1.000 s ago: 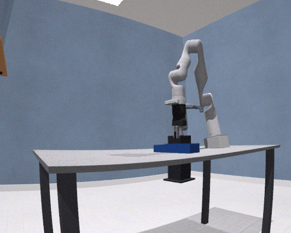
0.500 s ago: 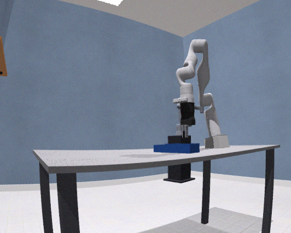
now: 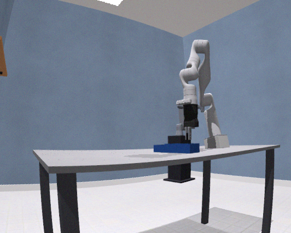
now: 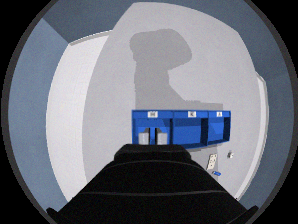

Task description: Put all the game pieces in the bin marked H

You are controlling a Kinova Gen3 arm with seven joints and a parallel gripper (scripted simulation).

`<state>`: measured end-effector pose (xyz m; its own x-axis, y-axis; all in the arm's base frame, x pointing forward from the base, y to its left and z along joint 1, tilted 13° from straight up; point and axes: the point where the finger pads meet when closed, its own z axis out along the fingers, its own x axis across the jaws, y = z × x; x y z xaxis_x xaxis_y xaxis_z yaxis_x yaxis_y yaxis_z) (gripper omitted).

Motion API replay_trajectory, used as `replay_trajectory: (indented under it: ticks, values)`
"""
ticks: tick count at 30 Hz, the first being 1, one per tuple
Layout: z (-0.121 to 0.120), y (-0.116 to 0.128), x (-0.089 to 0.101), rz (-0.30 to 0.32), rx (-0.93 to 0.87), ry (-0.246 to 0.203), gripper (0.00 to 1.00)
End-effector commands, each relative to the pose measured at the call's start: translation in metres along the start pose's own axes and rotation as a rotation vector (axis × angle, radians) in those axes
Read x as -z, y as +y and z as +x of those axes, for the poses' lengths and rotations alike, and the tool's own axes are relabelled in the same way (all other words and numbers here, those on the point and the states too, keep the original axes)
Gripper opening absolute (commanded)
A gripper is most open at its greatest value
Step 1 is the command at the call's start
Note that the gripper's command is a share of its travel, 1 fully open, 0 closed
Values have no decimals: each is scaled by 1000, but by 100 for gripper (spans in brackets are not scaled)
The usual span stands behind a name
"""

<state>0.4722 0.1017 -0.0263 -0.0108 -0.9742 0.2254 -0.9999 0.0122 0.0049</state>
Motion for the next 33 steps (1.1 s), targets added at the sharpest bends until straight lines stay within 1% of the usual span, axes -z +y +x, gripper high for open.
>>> replay_trajectory:
  ticks: [1,6,8,17,21,33]
  values:
    - [1,2,-12,-7,2,1,31]
    - [1,2,-26,-6,2,0,31]
    - [1,2,-26,-6,2,0,31]
    - [1,2,-49,-5,2,0,31]
    - [4,3,-50,-8,3,6,31]
    - [3,1,-48,-5,-1,4,31]
